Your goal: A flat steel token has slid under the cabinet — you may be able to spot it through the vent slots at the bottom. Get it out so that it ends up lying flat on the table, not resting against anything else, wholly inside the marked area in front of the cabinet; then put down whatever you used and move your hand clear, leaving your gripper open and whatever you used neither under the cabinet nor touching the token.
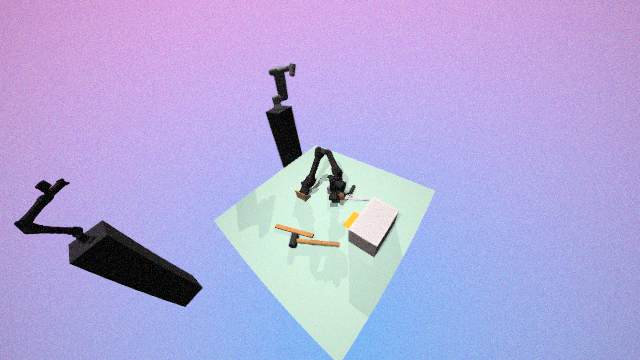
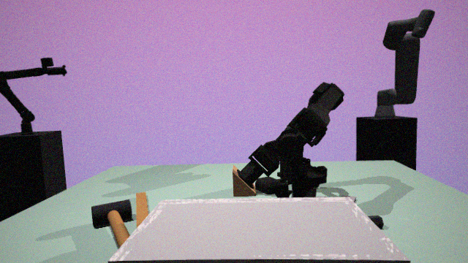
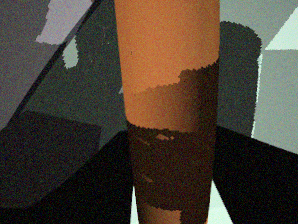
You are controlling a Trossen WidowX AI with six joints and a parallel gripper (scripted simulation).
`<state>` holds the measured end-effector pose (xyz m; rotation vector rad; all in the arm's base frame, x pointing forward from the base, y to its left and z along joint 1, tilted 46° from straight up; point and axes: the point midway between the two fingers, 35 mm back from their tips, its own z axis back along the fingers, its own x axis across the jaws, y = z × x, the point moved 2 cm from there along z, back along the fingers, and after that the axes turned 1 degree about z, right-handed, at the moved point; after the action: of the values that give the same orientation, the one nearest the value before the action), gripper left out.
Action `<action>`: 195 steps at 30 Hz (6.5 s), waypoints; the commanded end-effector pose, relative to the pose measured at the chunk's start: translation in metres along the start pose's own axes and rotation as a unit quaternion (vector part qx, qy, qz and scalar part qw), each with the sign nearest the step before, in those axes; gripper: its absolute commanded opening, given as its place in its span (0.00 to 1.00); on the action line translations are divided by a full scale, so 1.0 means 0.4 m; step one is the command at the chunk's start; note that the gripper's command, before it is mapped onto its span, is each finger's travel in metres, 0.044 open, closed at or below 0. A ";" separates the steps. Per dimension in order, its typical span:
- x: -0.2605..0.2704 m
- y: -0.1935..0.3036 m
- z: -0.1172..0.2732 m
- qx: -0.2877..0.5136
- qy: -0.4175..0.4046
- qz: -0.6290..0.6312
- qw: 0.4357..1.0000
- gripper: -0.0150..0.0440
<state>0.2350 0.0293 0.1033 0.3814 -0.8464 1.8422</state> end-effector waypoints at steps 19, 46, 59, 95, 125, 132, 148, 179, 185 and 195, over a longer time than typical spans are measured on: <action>0.011 -0.004 0.003 -0.003 0.000 -0.071 0.997 0.25; 0.011 -0.004 0.003 -0.003 -0.001 -0.177 0.984 0.25; 0.011 -0.004 0.003 -0.003 -0.001 -0.227 0.974 0.25; -0.011 -0.031 0.002 0.000 0.000 -0.274 0.962 0.48; -0.008 -0.023 -0.012 -0.004 -0.001 -0.274 0.962 0.71; -0.008 -0.023 -0.012 -0.004 -0.001 -0.274 0.962 0.71; -0.008 -0.023 -0.012 -0.004 -0.001 -0.274 0.962 0.71; -0.008 -0.023 -0.012 -0.004 -0.001 -0.274 0.962 0.71; -0.008 -0.023 -0.012 -0.004 -0.001 -0.274 0.962 0.71; -0.008 -0.023 -0.012 -0.004 -0.001 -0.274 0.962 0.71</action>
<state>0.2471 0.0261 0.1025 0.5368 -0.6738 1.3095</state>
